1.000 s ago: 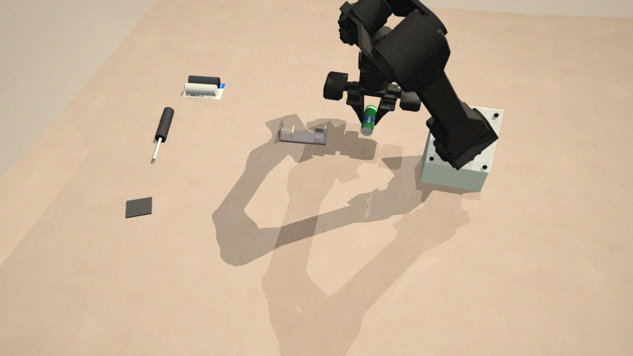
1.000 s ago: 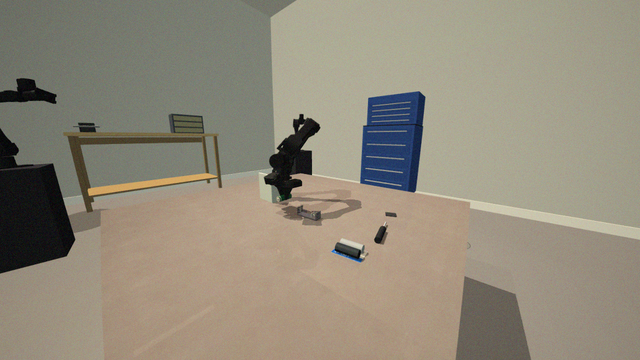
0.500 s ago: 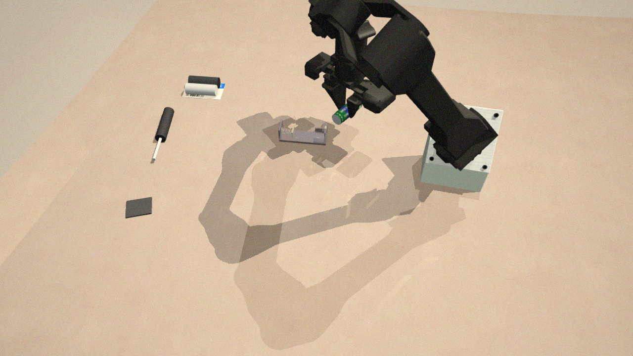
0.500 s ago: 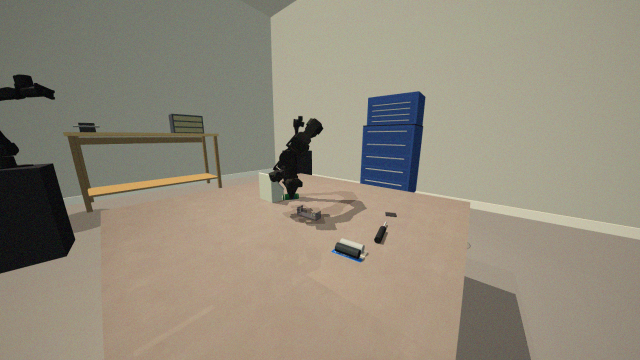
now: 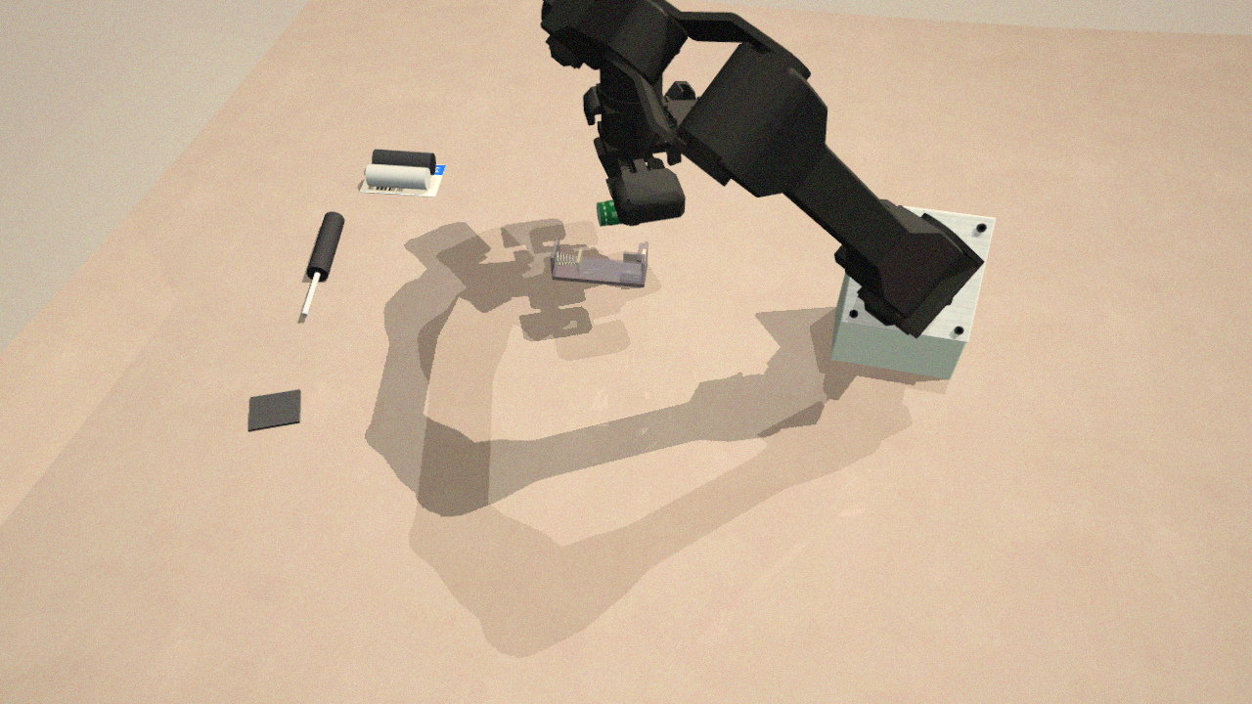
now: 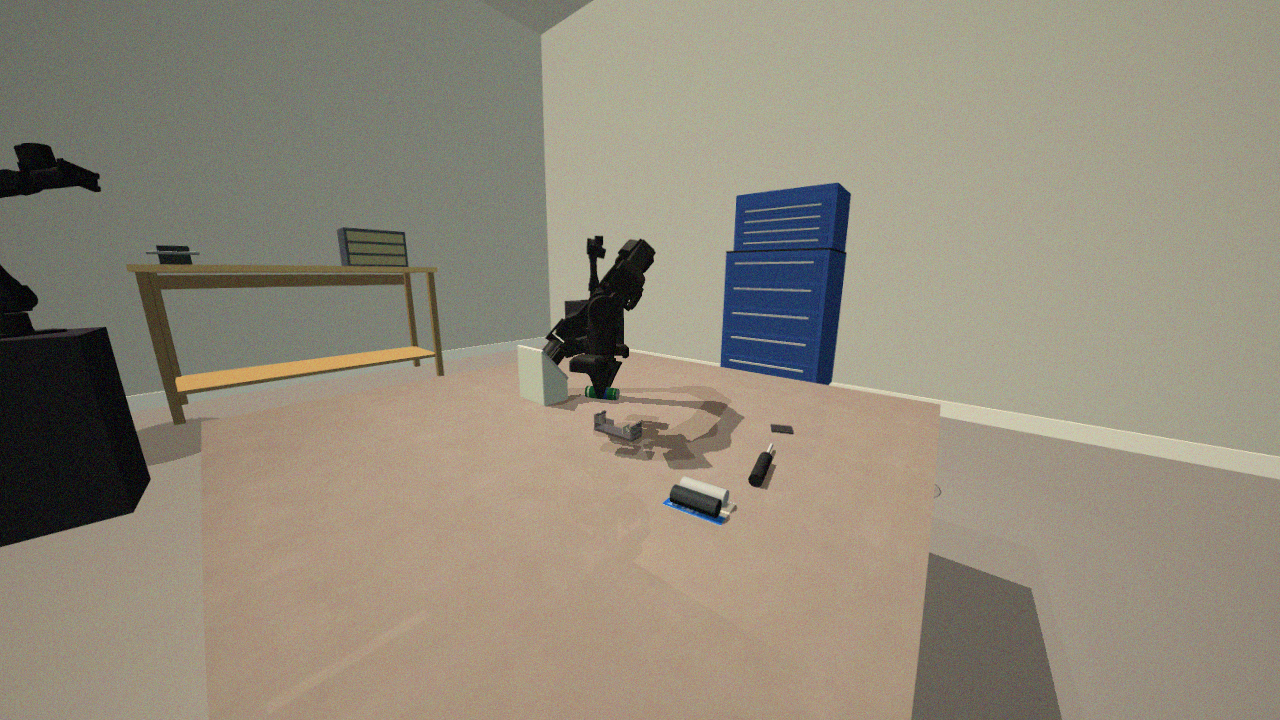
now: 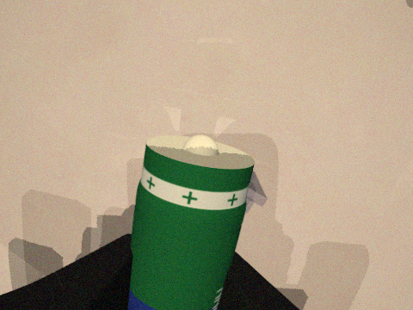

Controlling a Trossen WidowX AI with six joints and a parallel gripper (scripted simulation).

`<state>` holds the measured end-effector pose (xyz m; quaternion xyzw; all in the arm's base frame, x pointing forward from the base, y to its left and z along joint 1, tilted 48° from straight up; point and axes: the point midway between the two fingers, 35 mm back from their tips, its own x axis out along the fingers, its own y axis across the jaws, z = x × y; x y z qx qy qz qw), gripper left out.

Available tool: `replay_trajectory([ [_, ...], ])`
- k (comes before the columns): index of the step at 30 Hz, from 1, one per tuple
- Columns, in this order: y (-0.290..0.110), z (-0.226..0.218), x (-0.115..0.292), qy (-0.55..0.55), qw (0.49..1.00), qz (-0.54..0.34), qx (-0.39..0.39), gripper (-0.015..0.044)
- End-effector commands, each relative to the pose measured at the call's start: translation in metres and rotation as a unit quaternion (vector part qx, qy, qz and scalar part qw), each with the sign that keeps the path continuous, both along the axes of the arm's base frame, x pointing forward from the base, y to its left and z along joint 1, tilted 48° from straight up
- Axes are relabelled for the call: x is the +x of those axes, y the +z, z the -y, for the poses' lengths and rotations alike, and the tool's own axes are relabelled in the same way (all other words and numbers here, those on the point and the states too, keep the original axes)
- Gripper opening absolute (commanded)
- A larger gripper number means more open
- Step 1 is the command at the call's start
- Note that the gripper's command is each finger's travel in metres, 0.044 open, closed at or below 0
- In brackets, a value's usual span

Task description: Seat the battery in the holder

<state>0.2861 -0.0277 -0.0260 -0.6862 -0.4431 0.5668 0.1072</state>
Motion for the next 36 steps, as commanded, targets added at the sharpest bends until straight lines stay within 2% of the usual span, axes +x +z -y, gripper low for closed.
replay_trajectory([
  [1,0.005,-0.003,0.014,-0.051,0.997,-0.054,-0.001,0.0087],
  [6,0.012,-0.008,0.028,-0.112,0.987,-0.119,-0.004,0.0087],
  [12,0.012,-0.008,0.03,-0.12,0.985,-0.127,-0.006,0.0087],
  [24,-0.014,-0.036,0.021,-0.029,0.978,-0.2,-0.045,0.0087],
  [36,-0.016,-0.039,0.022,-0.009,0.976,-0.214,-0.051,0.0087],
])
